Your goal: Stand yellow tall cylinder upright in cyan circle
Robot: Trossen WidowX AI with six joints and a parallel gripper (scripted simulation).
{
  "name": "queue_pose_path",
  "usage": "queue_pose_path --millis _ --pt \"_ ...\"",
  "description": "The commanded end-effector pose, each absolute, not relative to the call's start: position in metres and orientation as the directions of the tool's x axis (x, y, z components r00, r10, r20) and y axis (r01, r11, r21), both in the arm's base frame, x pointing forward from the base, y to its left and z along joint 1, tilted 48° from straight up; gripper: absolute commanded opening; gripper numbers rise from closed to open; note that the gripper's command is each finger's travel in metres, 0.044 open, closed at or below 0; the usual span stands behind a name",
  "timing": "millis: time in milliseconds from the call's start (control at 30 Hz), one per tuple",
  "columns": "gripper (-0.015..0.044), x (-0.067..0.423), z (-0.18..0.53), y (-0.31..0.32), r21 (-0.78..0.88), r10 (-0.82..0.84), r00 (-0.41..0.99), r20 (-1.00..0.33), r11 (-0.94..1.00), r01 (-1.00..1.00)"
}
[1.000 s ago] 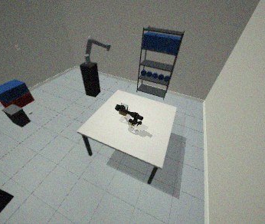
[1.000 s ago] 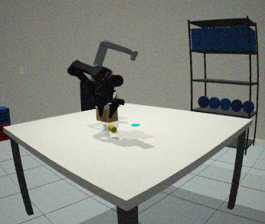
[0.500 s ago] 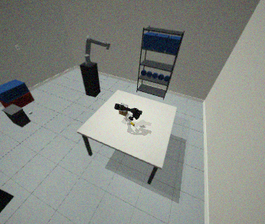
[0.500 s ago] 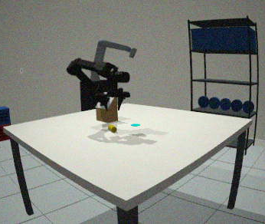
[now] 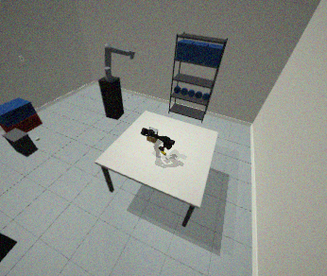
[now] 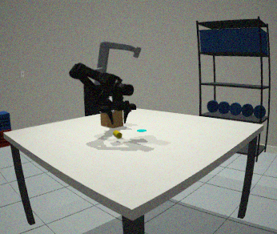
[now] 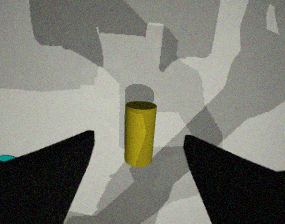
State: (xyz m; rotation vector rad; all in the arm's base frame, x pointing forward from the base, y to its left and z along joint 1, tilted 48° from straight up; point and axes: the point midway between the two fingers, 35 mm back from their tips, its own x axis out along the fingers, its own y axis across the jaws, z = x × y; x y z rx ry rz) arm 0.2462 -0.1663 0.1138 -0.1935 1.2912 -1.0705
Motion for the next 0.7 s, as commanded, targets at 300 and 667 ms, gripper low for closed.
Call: queue_pose_path --millis 300,667 --pt "0.0309 0.2342 0.0716 -0.2110 -0.669 -0.736 -0.106 -0.668 0.533 0.517" --pt "0.0105 0.2342 0.0716 -0.2110 -0.669 -0.736 -0.106 -0.668 0.533 0.517"
